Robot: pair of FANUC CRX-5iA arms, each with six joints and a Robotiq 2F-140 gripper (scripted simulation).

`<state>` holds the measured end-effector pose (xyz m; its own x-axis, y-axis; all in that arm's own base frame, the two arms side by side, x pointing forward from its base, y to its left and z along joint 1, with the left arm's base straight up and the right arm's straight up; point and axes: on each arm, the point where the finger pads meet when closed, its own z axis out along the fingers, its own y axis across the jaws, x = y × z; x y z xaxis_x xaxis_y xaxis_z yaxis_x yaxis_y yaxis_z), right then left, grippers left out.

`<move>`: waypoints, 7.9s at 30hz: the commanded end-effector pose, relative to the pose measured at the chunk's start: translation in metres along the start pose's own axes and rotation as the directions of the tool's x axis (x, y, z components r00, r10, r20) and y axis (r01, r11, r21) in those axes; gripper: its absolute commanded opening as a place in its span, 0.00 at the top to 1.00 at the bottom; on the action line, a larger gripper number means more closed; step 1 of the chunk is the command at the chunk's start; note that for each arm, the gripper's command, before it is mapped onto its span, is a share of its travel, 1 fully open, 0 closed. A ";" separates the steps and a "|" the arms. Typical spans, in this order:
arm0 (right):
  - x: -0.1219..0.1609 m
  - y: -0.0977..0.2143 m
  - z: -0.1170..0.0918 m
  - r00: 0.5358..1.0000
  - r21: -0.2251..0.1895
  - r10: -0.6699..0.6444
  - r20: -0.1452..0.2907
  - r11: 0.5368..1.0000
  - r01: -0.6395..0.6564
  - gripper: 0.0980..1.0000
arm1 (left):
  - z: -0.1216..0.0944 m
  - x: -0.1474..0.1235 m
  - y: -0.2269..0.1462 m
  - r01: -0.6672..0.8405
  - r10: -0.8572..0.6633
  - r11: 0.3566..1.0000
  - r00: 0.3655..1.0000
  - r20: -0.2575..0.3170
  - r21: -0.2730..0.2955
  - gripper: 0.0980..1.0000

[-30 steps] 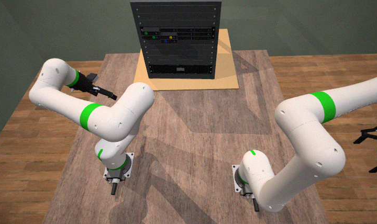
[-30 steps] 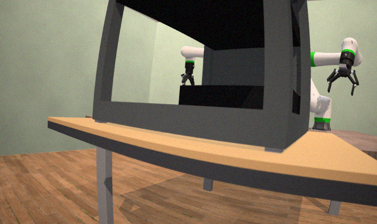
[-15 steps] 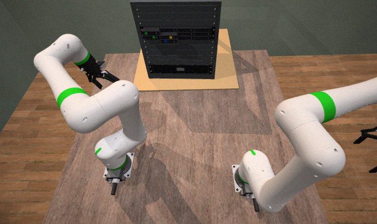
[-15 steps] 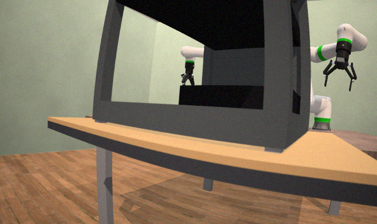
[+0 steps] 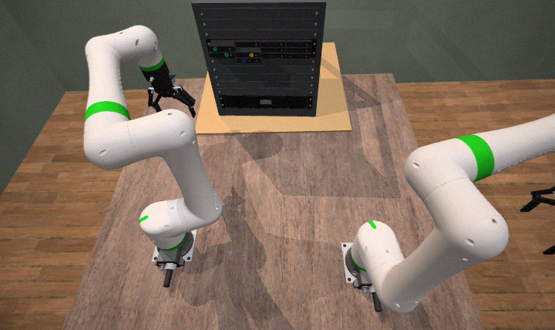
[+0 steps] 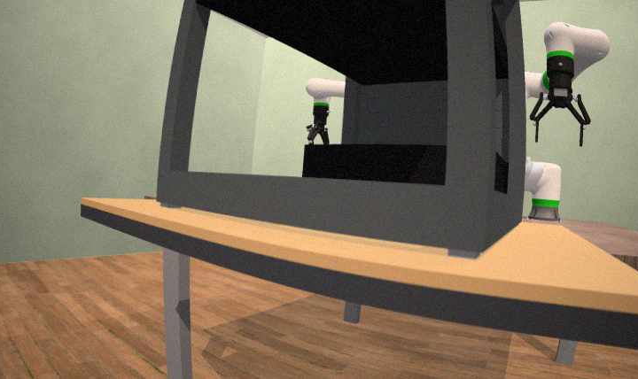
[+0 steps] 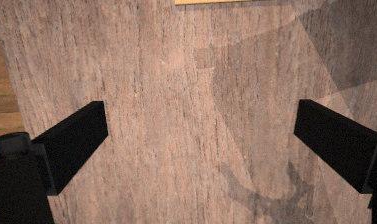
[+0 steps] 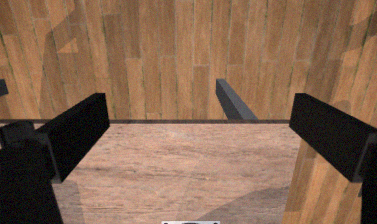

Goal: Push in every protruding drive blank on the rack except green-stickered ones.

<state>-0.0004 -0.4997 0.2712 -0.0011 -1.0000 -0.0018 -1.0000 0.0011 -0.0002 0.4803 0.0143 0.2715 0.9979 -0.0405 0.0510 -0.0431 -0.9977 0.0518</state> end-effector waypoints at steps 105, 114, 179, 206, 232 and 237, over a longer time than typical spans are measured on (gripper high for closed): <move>0.000 0.000 -0.001 1.000 0.000 0.000 -0.002 1.000 0.000 0.00 | -0.108 0.033 0.192 -0.198 0.970 0.049 0.243 0.000 0.979 0.00; 0.000 0.000 -0.001 1.000 0.000 0.000 -0.002 1.000 0.000 0.00 | -0.132 0.025 0.234 -0.111 0.995 -0.019 0.097 0.030 0.994 0.00; 0.000 0.000 -0.001 1.000 0.000 0.000 -0.002 1.000 0.000 0.00 | -0.147 0.016 0.261 -0.051 0.999 -0.052 0.005 0.052 0.997 0.00; 0.000 0.000 -0.001 1.000 0.000 0.000 -0.002 1.000 0.000 0.00 | -0.135 0.054 0.266 -0.051 0.999 -0.052 0.005 0.052 0.997 0.00; 0.000 0.000 -0.001 1.000 0.000 0.000 -0.002 1.000 0.000 0.00 | -0.102 0.159 0.280 -0.051 0.999 -0.052 0.005 0.052 0.997 0.00; 0.000 0.000 -0.001 1.000 0.000 0.000 -0.002 1.000 0.000 0.00 | -0.101 0.161 0.281 -0.051 0.999 -0.052 0.005 0.052 0.997 0.00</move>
<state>-0.0004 -0.4997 0.2712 -0.0011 -1.0000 -0.0018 -1.0000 0.0011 -0.0002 0.6224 -0.2663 0.3942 -0.0359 -0.9994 -0.0011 -0.0019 0.0011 -1.0000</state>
